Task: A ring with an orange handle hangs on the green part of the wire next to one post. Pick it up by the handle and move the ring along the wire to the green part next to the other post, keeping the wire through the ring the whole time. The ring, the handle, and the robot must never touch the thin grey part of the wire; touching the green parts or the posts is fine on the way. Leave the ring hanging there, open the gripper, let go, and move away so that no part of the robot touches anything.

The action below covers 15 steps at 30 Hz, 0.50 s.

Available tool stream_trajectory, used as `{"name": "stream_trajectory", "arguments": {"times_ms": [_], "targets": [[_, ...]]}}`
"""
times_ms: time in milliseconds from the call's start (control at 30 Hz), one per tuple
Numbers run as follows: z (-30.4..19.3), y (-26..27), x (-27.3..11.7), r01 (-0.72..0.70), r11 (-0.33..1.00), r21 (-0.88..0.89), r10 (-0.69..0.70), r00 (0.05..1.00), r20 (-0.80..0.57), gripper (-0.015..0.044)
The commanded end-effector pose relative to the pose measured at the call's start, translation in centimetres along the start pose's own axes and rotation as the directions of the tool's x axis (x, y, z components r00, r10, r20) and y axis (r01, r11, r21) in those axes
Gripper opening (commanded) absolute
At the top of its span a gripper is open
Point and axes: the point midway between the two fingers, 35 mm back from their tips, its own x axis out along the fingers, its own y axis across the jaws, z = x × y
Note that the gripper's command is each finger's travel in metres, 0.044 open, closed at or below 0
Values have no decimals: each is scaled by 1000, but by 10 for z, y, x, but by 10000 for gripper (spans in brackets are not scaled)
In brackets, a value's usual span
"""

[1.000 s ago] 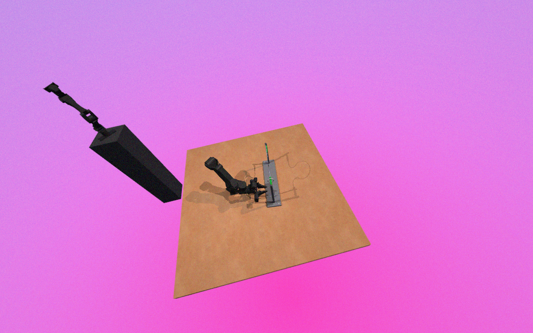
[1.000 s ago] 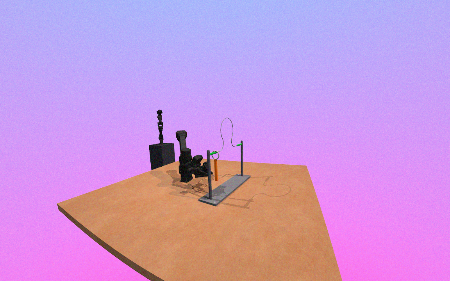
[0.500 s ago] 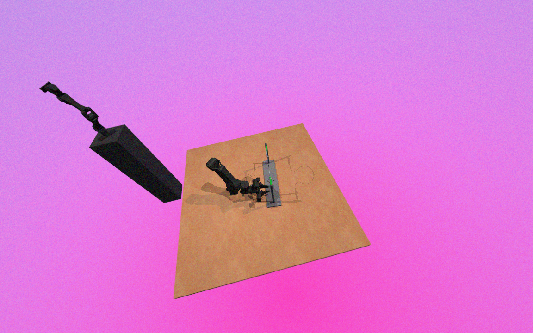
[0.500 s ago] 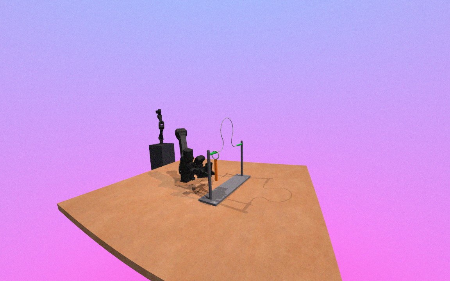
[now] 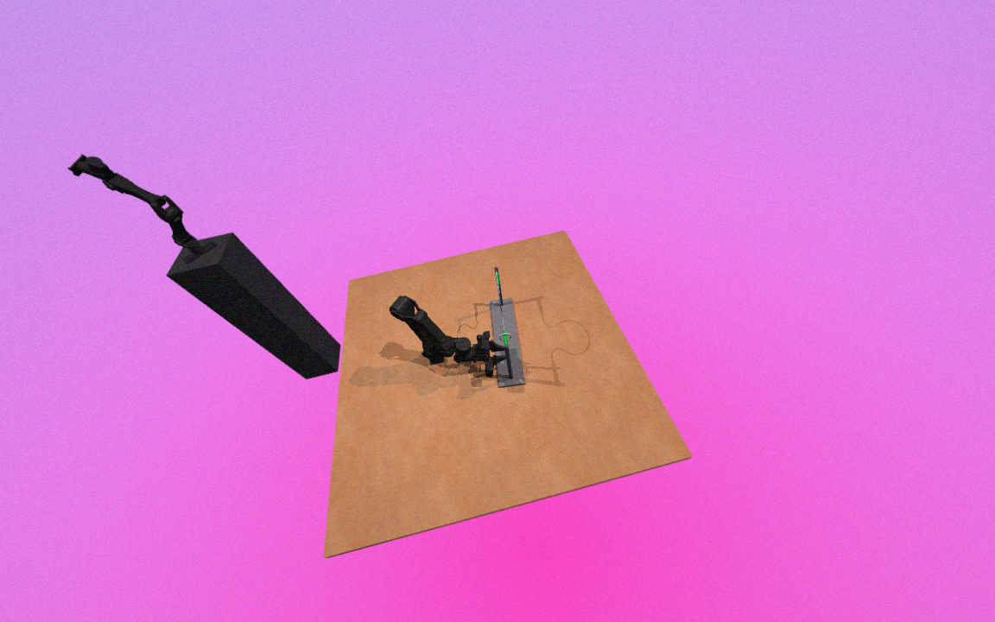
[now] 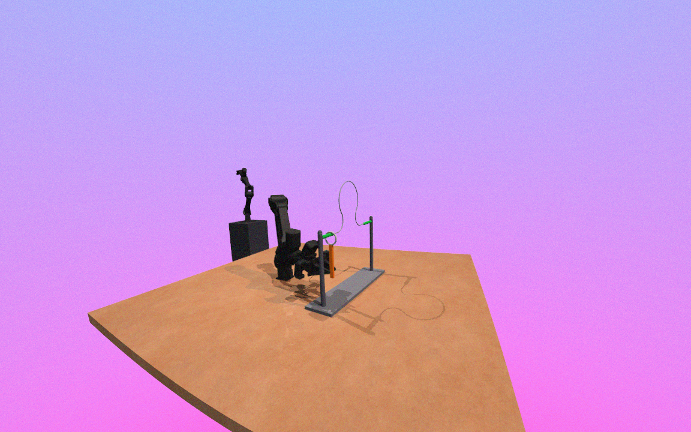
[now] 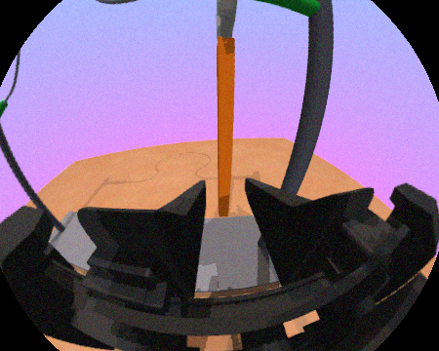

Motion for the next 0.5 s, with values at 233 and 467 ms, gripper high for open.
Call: {"name": "stream_trajectory", "arguments": {"times_ms": [233,467], "targets": [[0,0,18,3,1000,5,-3,1000,4,160],[-2,2,29,3,1000,6,-3,1000,6,160]]}}
